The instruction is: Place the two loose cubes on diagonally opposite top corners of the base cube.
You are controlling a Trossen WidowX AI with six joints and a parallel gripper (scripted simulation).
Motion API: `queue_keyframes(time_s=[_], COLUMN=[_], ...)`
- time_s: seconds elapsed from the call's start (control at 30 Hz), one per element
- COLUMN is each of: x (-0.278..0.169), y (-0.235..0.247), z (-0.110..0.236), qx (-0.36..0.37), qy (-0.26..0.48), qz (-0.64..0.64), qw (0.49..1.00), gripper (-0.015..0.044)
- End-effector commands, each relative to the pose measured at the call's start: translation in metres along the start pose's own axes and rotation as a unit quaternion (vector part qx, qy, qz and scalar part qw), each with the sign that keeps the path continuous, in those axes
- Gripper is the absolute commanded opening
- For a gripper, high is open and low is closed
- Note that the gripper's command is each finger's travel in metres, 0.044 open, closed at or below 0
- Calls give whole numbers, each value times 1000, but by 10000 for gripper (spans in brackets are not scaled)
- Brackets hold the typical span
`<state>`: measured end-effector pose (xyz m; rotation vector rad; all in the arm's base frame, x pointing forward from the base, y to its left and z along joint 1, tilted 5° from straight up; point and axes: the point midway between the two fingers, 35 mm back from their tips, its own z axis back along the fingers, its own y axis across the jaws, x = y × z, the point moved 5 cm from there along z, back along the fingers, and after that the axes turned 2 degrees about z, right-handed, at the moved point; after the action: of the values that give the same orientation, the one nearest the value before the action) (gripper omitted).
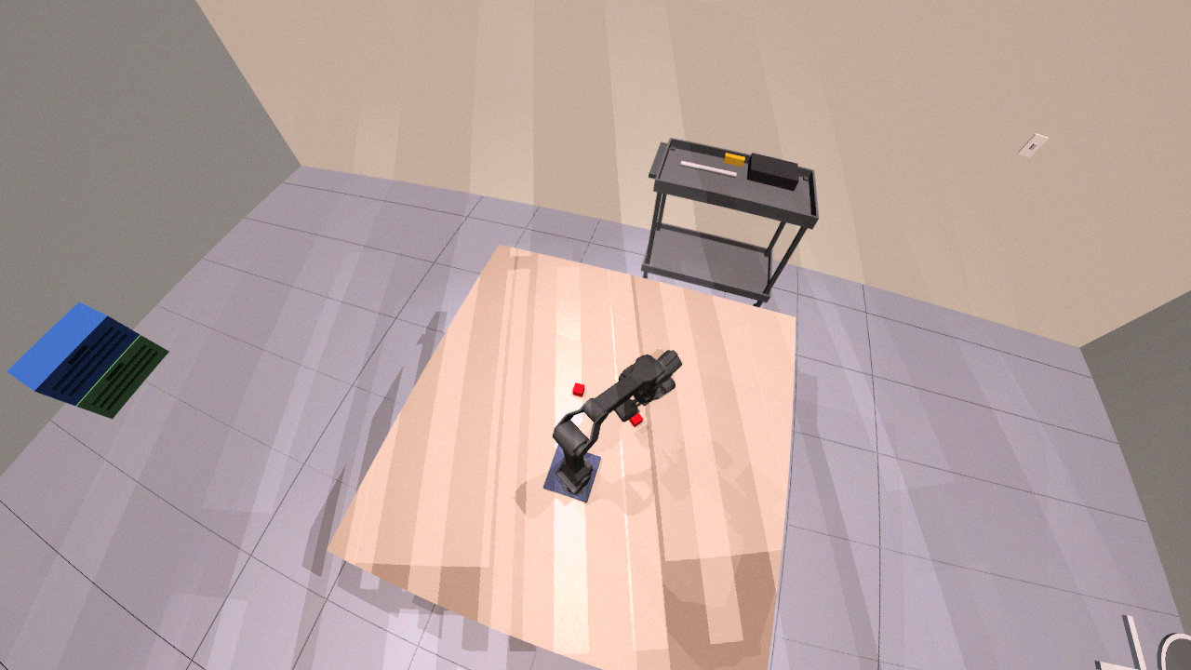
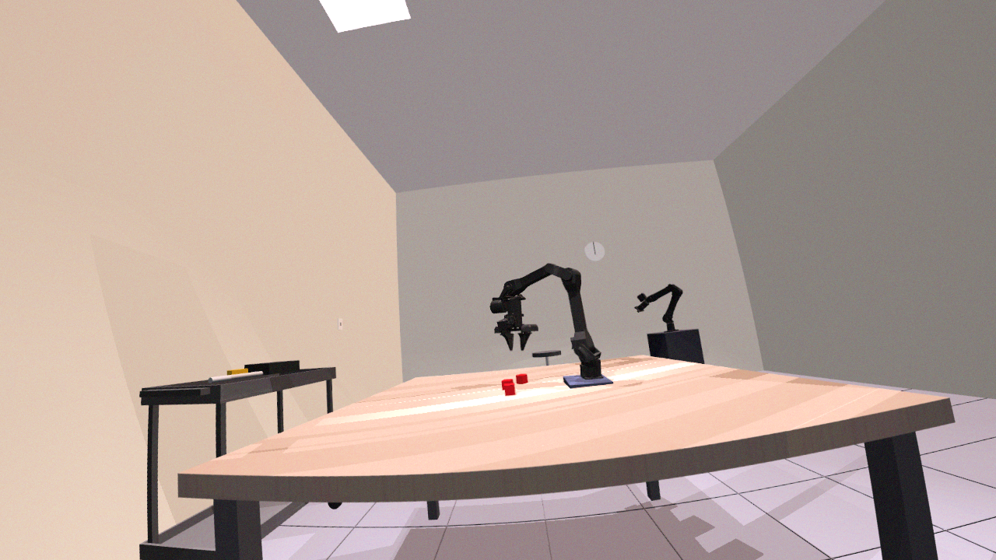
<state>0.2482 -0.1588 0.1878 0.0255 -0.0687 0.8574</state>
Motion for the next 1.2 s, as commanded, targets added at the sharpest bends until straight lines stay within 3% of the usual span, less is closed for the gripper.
queue_keyframes(time_s=[0.0,0.2,0.47,1.17], x=[-1,-1,-2,-3], y=[5,5,8,9], z=[-4,-9,-65,-93], qx=[24,24,24,24], qy=[15,15,15,15], qz=[-2,-2,-2,-2], qw=[1000,1000,1000,1000], gripper=[265,265,265,265])
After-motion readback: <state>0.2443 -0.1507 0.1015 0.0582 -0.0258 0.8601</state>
